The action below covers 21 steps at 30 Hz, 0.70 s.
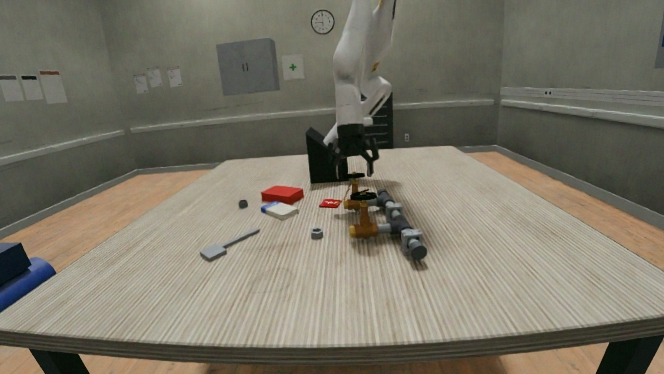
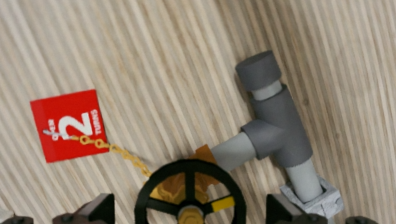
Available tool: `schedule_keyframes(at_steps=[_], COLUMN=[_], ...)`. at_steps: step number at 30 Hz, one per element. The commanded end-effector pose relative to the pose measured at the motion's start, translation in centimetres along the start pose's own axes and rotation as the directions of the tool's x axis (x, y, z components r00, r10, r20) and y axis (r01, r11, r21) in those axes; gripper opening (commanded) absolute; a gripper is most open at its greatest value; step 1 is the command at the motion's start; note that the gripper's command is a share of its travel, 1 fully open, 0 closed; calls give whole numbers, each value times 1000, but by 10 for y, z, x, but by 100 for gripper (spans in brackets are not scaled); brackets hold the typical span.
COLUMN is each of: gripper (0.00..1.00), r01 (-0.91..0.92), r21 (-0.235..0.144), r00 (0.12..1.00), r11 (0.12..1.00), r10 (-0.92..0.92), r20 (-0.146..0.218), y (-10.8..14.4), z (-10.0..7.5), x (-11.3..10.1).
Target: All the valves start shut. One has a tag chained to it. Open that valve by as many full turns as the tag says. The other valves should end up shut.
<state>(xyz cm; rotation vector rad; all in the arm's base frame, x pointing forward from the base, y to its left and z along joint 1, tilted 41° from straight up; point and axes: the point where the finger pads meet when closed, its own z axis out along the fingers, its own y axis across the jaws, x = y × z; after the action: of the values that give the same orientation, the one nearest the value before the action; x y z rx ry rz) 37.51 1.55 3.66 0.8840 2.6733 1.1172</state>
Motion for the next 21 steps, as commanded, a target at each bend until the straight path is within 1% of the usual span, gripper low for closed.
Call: schedule_keyframes(at_steps=[1,7,9,15,21], gripper=[100,100,100,100,100], r01=[-207,-422,-422,-591,-713], r21=[20,25,25,29,31], r00=[978,906,906,806,701], r11=[978,906,906,806,701], r10=[208,422,422,591,713], r20=[-26,-21,-21,-16,-11], y=[0,0,0,0,0], z=[0,0,0,0,0], x=[0,0,0,0,0])
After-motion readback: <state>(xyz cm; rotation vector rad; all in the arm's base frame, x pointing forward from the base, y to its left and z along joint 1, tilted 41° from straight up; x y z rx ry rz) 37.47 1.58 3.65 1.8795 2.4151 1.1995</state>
